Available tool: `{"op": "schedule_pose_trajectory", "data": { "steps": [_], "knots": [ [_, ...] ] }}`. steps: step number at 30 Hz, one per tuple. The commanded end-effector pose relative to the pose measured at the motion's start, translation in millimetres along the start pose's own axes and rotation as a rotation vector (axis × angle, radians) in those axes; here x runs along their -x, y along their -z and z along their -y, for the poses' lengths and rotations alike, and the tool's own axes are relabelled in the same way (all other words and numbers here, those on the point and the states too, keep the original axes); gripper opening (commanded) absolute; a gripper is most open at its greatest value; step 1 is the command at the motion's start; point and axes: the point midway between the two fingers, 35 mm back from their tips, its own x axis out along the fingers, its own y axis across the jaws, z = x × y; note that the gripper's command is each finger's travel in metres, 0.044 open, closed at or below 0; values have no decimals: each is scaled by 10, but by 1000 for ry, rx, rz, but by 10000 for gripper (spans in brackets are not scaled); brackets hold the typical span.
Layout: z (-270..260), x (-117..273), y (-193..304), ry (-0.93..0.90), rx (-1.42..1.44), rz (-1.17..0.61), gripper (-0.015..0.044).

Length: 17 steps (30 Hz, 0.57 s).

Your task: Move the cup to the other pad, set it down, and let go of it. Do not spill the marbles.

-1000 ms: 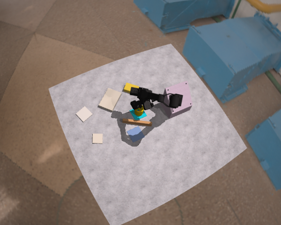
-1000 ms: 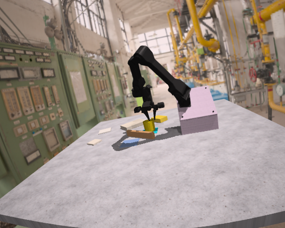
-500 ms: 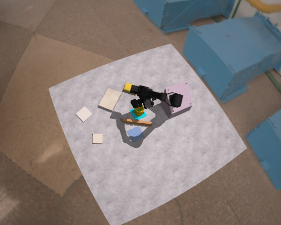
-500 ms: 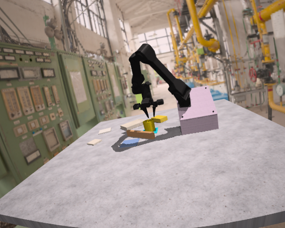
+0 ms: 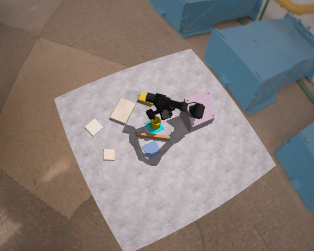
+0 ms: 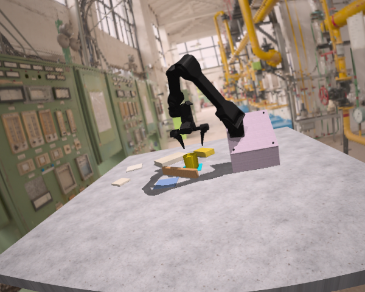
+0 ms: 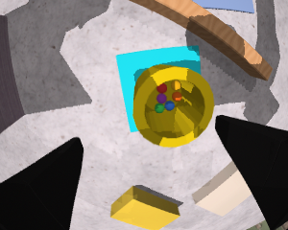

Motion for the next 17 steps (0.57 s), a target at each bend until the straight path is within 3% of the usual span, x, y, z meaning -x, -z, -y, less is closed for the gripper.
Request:
{"op": "schedule_pose_trajectory", "data": {
  "steps": [1, 8, 17],
  "knots": [
    [16, 184, 12, 2, 12, -12, 440],
    [25, 463, 1, 1, 15, -14, 440],
    [36, 431, 3, 9, 8, -11, 440]
  ]
}}
